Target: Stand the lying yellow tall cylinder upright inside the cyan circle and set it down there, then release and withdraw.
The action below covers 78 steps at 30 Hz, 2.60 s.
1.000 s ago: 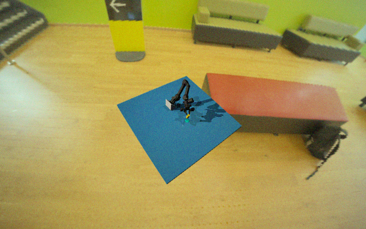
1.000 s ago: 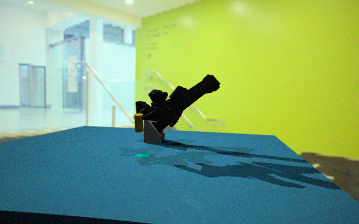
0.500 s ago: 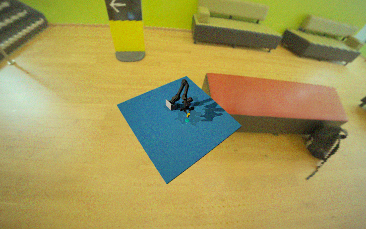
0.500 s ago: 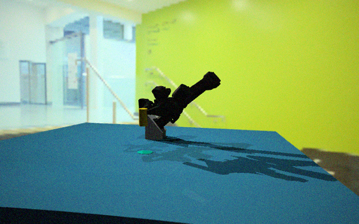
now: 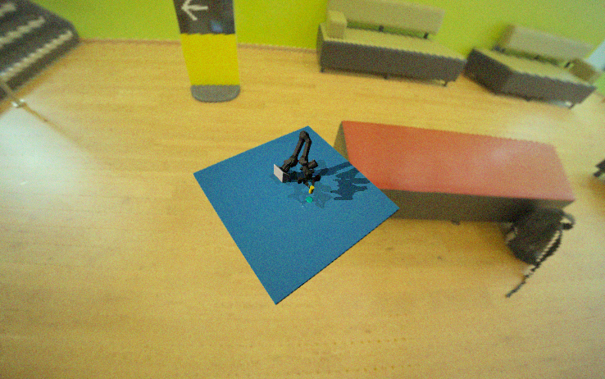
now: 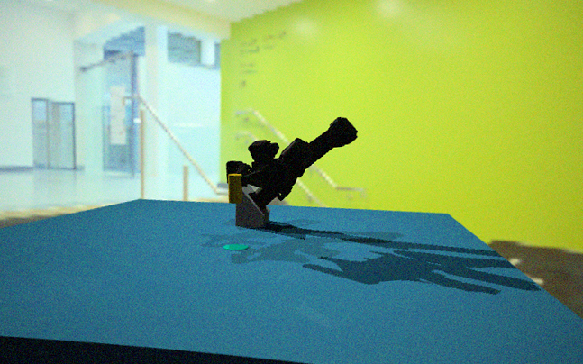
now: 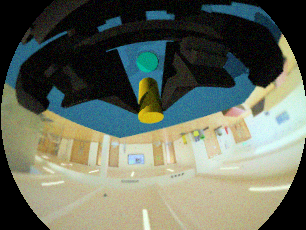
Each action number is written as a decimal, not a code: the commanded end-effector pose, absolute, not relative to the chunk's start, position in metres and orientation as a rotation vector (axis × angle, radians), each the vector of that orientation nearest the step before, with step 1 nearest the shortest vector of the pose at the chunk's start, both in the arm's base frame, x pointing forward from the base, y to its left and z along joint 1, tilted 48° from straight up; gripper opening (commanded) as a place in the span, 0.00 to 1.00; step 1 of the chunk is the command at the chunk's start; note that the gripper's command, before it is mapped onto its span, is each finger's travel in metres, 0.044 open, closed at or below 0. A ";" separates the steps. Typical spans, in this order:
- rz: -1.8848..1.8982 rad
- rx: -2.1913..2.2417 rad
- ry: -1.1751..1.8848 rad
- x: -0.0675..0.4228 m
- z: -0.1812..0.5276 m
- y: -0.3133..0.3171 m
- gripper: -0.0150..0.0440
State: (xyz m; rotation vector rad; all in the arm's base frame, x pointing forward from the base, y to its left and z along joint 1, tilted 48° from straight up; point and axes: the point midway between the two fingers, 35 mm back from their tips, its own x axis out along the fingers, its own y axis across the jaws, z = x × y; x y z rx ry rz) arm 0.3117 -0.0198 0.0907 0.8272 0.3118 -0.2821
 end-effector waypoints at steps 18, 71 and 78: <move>-0.285 0.833 0.308 0.315 0.075 -0.002 0.43; -0.275 0.838 0.302 0.300 0.018 0.061 0.57; -0.275 0.838 0.302 0.300 0.018 0.061 0.88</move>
